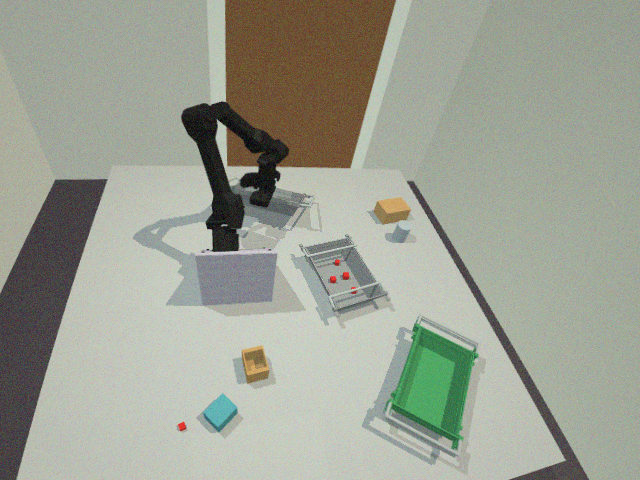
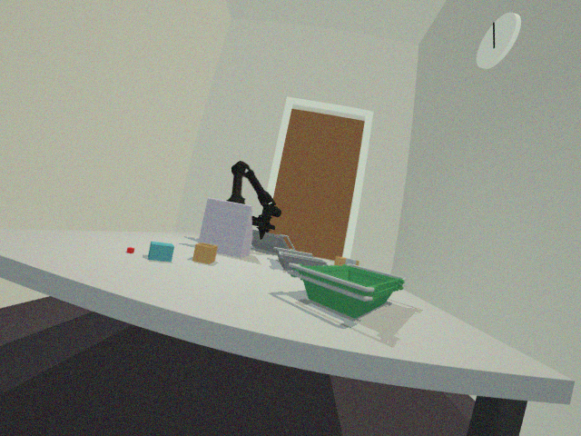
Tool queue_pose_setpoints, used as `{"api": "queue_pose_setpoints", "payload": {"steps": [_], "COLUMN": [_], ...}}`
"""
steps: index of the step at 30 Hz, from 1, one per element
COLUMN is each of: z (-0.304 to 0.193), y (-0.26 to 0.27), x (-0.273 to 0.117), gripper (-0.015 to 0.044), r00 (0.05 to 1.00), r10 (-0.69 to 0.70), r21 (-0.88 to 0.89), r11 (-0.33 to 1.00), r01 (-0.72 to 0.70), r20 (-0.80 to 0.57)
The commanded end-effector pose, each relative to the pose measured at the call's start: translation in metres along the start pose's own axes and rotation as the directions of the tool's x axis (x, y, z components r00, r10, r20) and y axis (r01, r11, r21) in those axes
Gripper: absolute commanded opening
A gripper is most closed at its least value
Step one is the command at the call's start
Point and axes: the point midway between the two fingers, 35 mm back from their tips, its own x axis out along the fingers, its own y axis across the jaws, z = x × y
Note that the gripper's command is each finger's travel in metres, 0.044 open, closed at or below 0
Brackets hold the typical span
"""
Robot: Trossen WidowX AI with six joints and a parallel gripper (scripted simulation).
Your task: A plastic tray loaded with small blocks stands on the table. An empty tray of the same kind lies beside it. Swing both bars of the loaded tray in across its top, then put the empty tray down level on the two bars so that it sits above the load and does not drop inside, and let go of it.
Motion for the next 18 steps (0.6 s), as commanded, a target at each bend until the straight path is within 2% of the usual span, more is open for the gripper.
{"api": "queue_pose_setpoints", "payload": {"steps": [1,18], "z": [0.0021,-0.0001], "y": [-0.0022,-0.0019], "x": [-0.0167,-0.0254], "gripper": [0.0000,0.0000], "r00": [1.000,1.000], "r10": [-0.016,-0.012], "r21": [-0.008,-0.009], "r11": [1.000,1.000], "r01": [0.016,0.012], "r20": [-0.001,-0.002]}}
